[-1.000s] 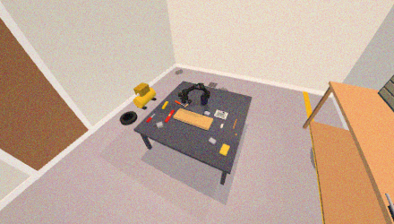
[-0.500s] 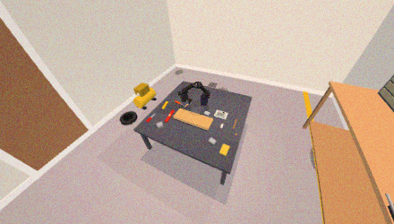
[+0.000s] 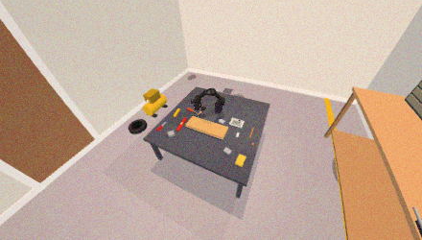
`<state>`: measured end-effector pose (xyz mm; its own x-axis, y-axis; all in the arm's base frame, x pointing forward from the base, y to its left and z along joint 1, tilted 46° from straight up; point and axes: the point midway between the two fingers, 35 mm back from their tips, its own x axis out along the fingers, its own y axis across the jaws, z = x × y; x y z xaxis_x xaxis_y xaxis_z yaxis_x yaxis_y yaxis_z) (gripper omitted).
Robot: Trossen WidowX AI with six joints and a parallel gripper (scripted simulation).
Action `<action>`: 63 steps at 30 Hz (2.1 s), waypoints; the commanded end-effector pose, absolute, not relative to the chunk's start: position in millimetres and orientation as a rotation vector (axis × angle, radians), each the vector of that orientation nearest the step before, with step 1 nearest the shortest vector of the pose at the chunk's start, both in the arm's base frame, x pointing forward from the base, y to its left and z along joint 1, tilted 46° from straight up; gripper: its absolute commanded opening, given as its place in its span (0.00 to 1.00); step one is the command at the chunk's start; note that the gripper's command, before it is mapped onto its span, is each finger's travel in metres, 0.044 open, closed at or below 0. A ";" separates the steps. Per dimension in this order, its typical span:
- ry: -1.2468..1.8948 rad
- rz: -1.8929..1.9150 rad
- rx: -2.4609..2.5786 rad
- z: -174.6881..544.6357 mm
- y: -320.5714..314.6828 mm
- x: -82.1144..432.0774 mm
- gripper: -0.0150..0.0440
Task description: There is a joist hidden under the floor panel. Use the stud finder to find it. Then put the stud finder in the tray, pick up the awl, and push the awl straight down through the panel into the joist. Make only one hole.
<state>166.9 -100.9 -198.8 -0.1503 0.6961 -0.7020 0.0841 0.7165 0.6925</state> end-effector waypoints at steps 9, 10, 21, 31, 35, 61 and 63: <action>1.656 0.600 0.643 -211.7 -87.2 165.5 1.00; 1.656 0.600 0.643 -212.8 -86.1 165.3 1.00; 1.656 0.601 0.644 -219.6 -78.4 163.9 0.87; 1.656 0.601 0.644 -219.6 -78.4 163.9 0.42; 1.656 0.601 0.644 -219.6 -78.4 163.9 0.34; 1.651 0.638 0.469 -136.8 -171.3 175.6 0.25; 1.644 0.670 0.331 -139.6 -175.9 178.9 0.25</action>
<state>173.3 -168.5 -140.3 -0.1820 0.6308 -0.7543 -0.0501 0.7601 0.6478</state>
